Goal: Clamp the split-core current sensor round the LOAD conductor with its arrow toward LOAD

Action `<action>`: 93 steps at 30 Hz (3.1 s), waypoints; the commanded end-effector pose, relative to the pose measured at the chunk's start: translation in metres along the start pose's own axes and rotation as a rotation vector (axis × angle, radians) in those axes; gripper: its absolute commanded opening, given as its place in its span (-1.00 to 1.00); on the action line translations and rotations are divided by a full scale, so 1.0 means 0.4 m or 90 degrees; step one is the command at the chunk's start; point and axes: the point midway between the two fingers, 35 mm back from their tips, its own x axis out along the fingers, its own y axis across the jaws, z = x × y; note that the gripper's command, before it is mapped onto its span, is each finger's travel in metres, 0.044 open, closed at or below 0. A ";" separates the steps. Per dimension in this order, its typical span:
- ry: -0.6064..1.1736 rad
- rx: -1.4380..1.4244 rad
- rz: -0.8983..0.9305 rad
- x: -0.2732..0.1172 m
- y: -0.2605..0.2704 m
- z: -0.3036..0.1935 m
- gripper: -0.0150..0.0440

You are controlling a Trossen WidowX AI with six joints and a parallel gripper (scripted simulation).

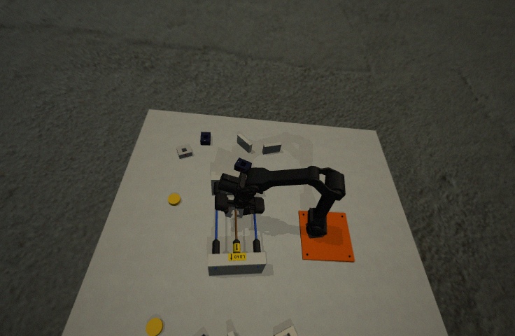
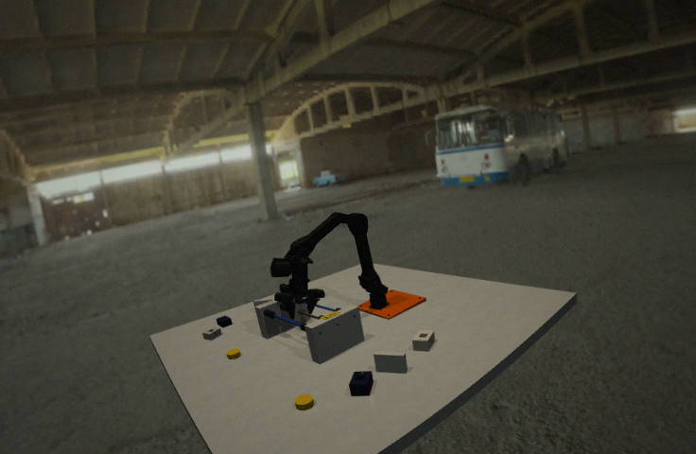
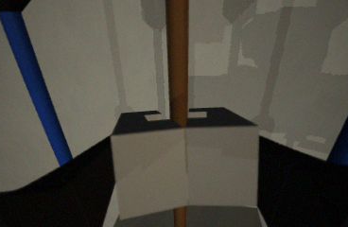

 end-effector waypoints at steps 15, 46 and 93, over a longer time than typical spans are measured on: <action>-0.001 0.001 0.001 0.000 0.001 0.001 -0.49; -0.001 0.001 0.001 0.000 0.001 0.001 -0.49; 0.000 0.000 -0.001 0.001 -0.001 0.000 0.75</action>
